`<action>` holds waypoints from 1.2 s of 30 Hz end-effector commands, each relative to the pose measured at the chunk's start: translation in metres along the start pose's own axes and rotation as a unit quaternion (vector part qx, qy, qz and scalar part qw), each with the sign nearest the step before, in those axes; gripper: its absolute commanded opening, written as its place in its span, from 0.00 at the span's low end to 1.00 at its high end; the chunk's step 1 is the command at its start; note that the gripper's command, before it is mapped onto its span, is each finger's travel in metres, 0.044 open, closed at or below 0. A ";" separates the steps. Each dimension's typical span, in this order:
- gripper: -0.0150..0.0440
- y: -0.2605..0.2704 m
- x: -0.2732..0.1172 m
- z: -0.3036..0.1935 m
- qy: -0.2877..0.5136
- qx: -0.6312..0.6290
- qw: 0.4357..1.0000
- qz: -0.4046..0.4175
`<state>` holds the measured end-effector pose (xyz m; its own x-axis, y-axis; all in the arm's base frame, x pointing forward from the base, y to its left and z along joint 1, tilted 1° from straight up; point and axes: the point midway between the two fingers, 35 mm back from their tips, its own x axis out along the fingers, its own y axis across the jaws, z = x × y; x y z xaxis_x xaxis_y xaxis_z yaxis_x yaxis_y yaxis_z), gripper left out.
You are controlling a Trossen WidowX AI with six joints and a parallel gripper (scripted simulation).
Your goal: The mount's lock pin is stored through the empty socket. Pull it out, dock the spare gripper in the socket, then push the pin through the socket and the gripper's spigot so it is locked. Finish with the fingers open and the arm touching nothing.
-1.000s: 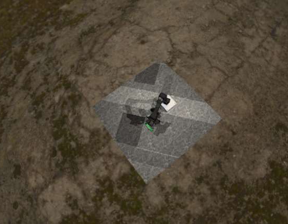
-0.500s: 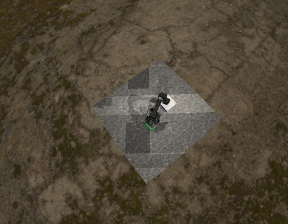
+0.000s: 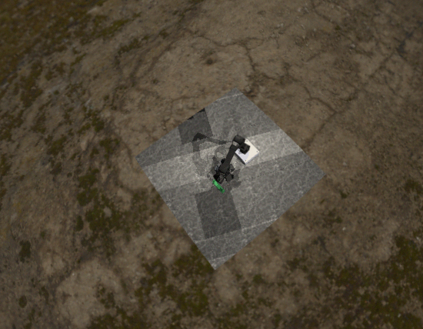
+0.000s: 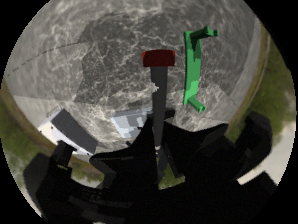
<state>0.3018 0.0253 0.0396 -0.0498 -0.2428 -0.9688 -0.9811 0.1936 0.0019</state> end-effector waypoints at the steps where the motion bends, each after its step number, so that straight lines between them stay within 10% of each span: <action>1: 0.25 0.000 0.000 -0.003 0.001 -0.002 1.000 -0.001; 15: 0.25 -0.001 0.002 -0.009 0.000 -0.003 1.000 0.000; 23: 0.59 0.000 0.002 -0.008 -0.001 0.000 1.000 0.002; 36: 0.59 0.003 -0.015 -0.001 0.001 -0.003 1.000 0.007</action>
<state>0.2986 0.0236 0.0482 -0.0657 -0.2446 -0.9674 -0.9819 0.1883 0.0191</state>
